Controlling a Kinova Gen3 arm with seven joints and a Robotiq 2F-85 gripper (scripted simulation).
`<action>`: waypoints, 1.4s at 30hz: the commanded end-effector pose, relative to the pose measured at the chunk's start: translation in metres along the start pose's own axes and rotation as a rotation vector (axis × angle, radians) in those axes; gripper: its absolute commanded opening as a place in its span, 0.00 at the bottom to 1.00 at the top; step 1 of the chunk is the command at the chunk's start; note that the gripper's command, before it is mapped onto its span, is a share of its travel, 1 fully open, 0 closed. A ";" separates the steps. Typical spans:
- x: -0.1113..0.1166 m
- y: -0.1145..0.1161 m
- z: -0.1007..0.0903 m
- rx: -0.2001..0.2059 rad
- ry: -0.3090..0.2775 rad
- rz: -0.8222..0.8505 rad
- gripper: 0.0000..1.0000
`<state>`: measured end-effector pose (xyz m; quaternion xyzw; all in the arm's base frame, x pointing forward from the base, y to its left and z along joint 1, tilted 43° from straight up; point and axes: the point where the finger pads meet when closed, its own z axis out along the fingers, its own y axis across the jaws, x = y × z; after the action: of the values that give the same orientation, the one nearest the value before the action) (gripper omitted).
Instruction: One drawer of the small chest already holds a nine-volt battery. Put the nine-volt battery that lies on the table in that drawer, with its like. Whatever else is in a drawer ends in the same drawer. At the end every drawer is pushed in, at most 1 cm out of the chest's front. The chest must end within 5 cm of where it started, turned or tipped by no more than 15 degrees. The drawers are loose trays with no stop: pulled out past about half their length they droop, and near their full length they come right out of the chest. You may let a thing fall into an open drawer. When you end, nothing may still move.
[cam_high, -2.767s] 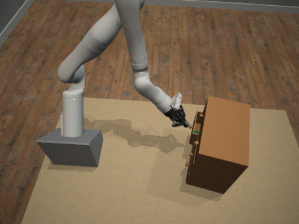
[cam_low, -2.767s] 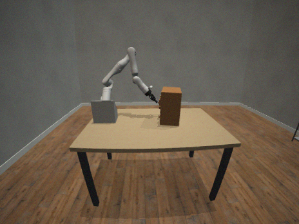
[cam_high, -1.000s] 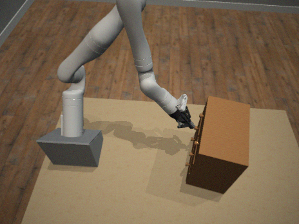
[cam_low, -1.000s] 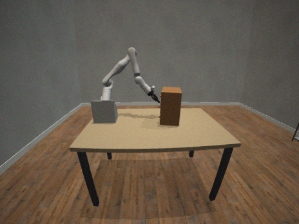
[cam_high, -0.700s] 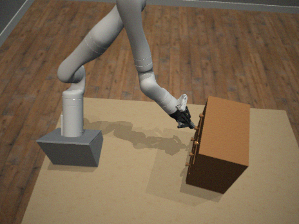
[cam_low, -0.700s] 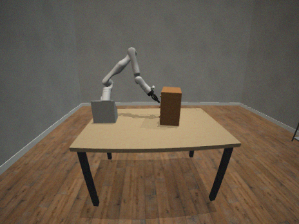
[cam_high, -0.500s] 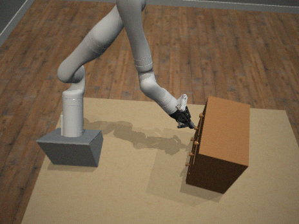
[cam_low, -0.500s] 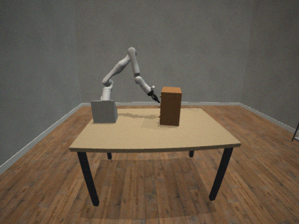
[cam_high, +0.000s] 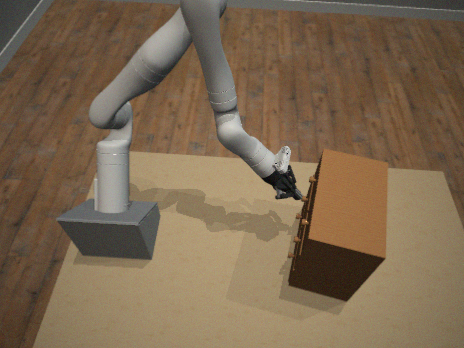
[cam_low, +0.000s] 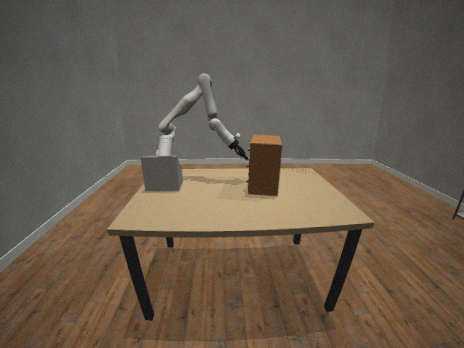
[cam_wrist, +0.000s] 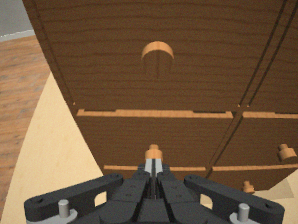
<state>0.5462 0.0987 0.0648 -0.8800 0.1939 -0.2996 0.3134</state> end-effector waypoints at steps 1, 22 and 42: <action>0.001 0.000 0.000 0.000 0.003 0.000 0.00; -0.034 0.000 -0.035 0.000 0.003 0.000 0.00; -0.034 0.000 -0.063 0.000 0.003 0.000 0.00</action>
<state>0.4786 0.0955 0.0861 -0.8808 0.1921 -0.2956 0.3160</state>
